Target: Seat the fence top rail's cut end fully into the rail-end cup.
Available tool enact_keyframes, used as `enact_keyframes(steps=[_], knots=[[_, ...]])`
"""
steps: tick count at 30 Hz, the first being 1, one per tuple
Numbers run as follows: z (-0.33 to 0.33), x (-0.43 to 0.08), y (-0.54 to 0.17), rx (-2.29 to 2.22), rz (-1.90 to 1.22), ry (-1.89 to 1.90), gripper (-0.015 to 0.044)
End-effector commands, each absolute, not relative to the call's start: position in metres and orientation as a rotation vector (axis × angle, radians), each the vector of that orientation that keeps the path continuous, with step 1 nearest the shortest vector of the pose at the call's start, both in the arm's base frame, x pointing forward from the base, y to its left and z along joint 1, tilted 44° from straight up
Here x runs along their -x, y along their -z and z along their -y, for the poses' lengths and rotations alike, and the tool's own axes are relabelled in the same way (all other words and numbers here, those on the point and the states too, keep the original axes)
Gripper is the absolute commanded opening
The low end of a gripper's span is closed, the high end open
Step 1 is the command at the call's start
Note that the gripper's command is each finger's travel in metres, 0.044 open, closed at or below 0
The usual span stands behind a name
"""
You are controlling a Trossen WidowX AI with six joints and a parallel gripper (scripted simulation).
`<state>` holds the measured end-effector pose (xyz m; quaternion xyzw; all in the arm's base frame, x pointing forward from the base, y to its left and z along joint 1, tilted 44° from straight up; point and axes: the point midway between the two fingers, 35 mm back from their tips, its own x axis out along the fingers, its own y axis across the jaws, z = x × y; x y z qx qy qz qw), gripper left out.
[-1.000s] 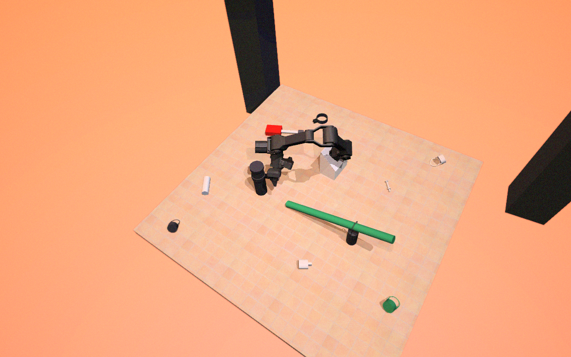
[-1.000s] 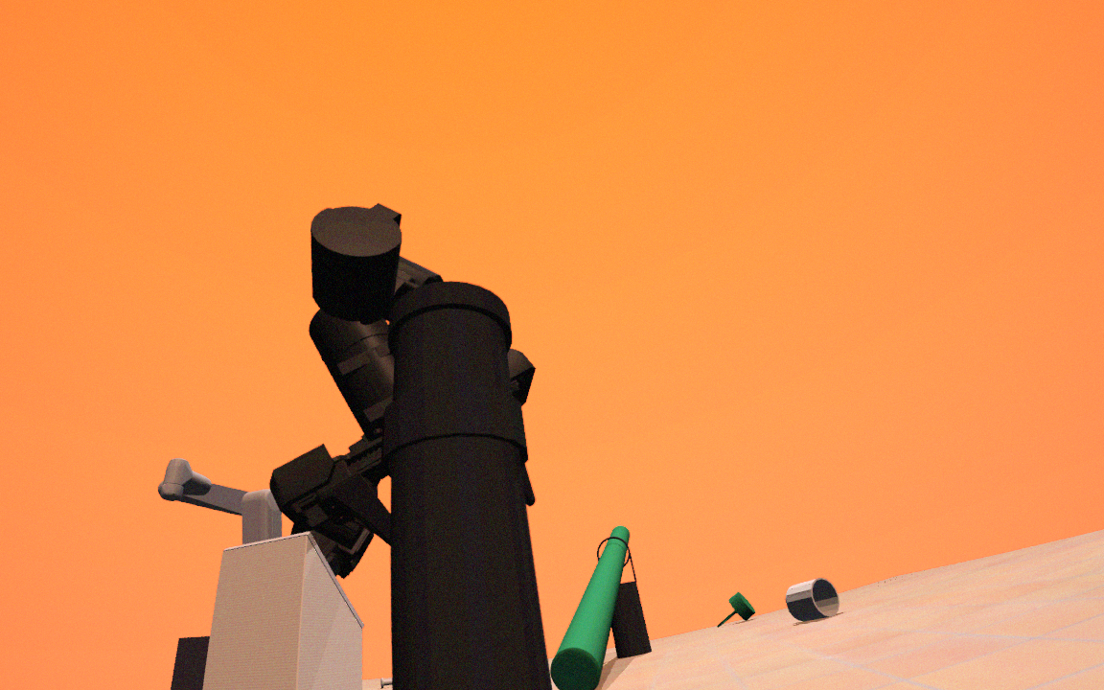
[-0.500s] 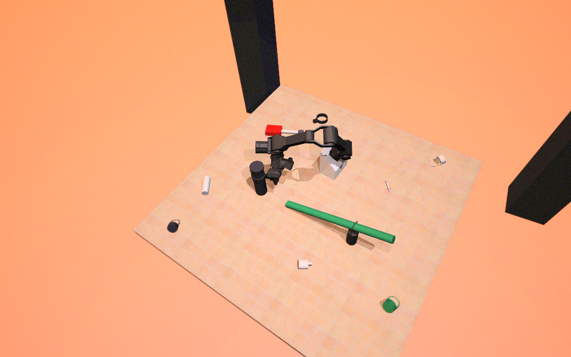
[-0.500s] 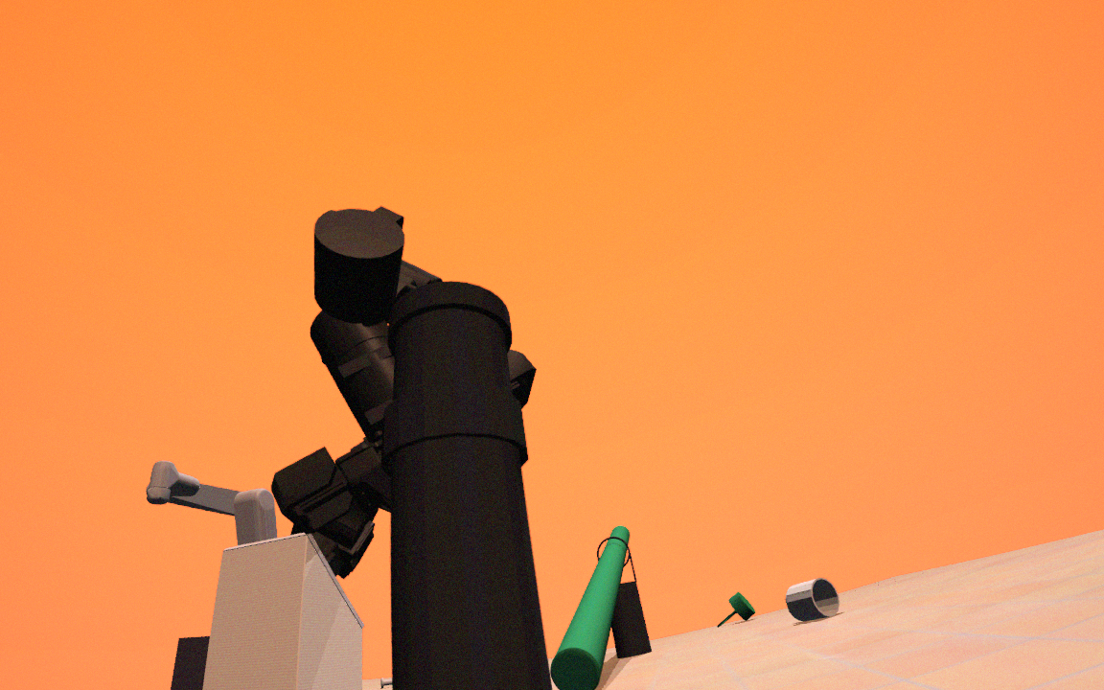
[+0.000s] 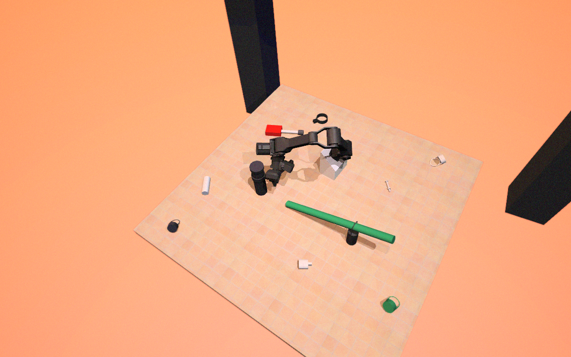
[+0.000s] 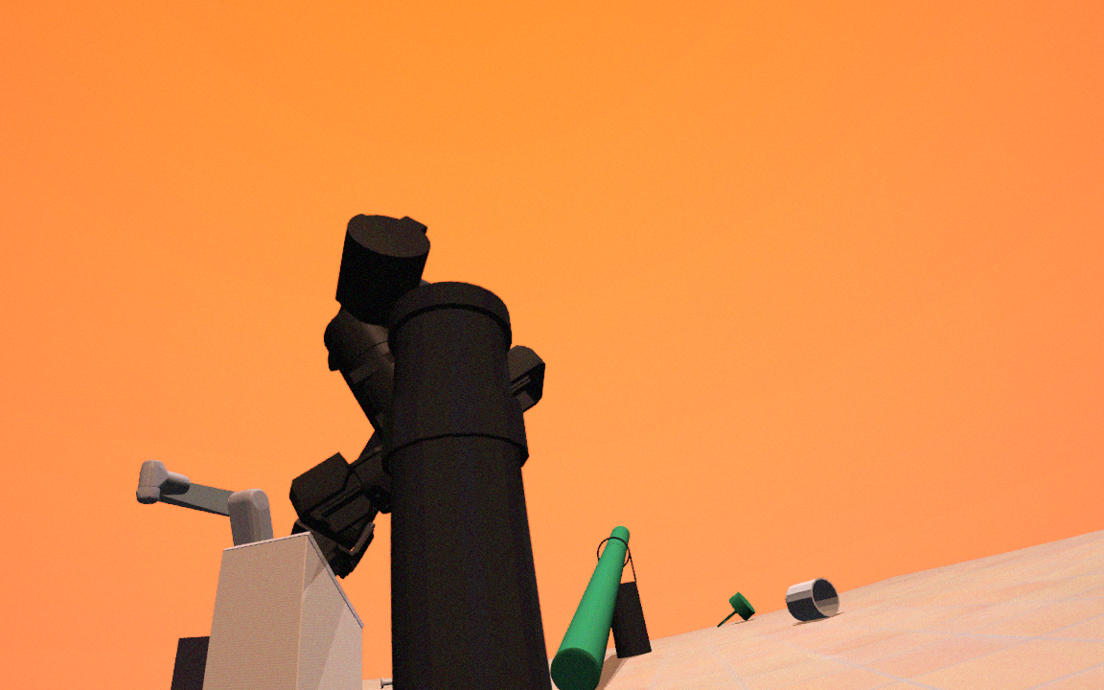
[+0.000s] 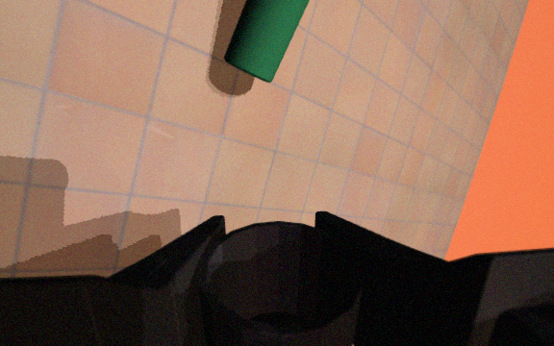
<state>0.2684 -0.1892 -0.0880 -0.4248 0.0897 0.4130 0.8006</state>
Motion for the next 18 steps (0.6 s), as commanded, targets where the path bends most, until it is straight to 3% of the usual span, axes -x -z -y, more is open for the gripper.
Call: enact_keyframes(steps=[1,18], knots=[[0.189,-0.271,0.086,0.901,-0.209,-0.877,0.0000],[0.189,-0.282,0.084,0.832,-0.300,-0.834,0.0000]])
